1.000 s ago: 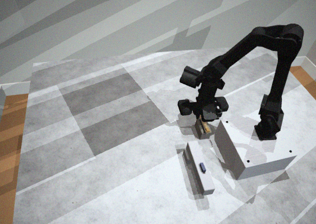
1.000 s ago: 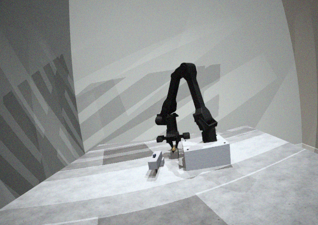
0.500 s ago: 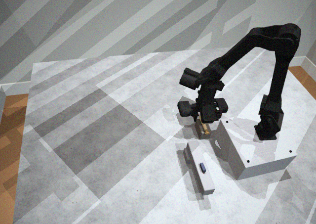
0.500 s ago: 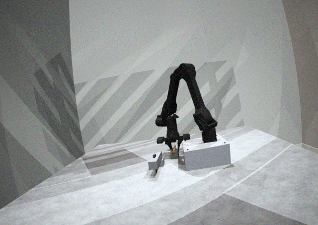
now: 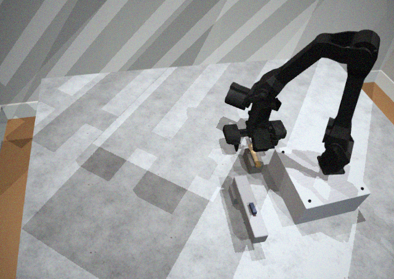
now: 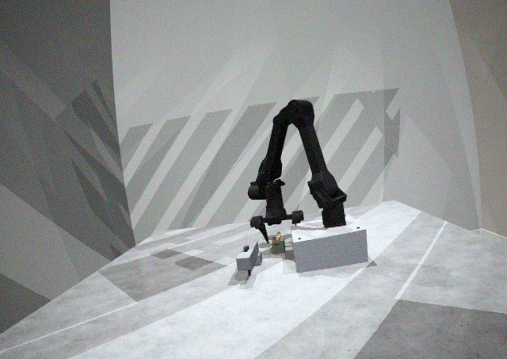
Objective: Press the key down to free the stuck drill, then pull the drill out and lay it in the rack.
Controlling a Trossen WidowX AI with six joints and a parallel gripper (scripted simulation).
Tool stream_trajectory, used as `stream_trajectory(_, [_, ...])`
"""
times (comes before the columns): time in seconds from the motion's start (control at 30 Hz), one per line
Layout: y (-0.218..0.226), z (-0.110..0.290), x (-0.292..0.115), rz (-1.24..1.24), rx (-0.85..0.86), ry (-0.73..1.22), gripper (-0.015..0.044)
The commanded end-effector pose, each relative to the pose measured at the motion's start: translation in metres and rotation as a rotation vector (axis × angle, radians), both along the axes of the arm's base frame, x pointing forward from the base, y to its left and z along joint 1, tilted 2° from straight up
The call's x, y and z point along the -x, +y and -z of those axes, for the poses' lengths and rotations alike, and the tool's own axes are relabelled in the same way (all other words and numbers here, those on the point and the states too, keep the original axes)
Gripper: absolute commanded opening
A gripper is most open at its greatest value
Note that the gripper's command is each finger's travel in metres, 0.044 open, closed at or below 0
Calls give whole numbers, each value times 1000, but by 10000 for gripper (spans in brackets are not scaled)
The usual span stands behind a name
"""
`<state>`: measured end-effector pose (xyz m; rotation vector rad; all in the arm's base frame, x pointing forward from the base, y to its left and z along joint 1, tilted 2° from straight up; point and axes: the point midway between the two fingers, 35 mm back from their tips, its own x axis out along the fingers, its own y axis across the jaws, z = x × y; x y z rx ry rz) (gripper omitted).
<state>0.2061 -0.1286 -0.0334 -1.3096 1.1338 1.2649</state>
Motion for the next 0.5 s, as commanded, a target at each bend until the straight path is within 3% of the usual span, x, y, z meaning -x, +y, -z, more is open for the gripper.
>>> stream_trajectory(0.0, [-1, -16, -1, -4, 5, -14, 440])
stream_trajectory(0.47, [-2, -71, -1, -4, 5, -15, 440])
